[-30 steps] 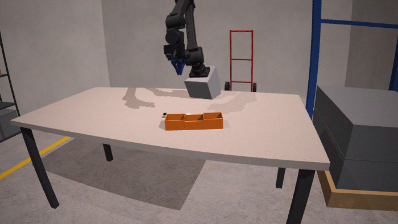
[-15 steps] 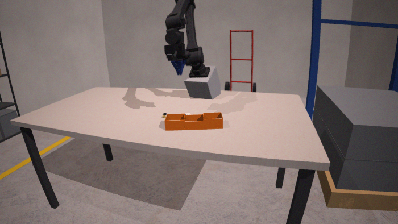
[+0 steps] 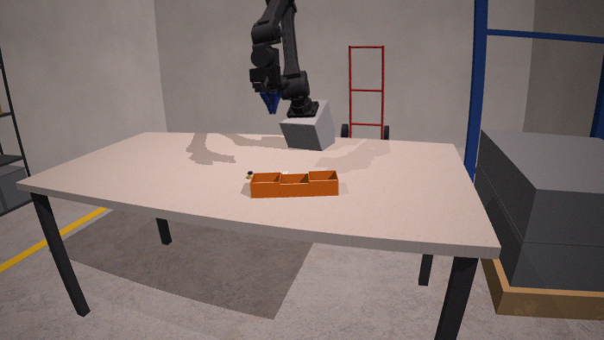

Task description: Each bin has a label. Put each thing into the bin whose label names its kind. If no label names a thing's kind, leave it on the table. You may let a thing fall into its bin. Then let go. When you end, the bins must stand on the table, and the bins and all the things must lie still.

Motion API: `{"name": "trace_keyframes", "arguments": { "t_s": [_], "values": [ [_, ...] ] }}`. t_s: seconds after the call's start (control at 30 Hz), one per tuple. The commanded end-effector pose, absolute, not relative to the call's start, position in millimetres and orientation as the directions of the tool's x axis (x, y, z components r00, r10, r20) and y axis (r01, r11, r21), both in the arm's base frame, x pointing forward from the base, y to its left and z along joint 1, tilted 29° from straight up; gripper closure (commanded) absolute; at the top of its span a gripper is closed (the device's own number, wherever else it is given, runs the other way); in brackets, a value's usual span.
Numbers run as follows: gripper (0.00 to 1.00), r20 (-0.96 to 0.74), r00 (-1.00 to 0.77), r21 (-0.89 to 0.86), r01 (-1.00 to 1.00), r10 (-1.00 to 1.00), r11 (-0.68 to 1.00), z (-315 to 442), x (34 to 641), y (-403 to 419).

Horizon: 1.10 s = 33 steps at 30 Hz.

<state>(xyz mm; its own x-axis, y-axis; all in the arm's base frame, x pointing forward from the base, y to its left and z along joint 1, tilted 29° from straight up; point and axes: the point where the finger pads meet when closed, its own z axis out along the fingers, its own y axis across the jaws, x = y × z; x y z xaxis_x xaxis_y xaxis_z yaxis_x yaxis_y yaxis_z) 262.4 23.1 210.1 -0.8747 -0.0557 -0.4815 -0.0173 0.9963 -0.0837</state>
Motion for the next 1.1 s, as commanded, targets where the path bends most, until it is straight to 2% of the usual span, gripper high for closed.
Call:
{"name": "trace_keyframes", "arguments": {
  "t_s": [0.0,0.3,0.6,1.07],
  "values": [
    [0.91,-0.521,-0.852,-0.075,-0.015,-0.052,0.997,228,267,23],
    [0.91,-0.521,-0.852,-0.075,-0.015,-0.052,0.997,227,267,23],
    [0.91,-0.493,-0.8,-0.229,-0.258,-0.341,0.938,218,334,26],
    [0.91,-0.486,-0.803,-0.229,-0.264,-0.345,0.937,180,429,35]
  ]
}}
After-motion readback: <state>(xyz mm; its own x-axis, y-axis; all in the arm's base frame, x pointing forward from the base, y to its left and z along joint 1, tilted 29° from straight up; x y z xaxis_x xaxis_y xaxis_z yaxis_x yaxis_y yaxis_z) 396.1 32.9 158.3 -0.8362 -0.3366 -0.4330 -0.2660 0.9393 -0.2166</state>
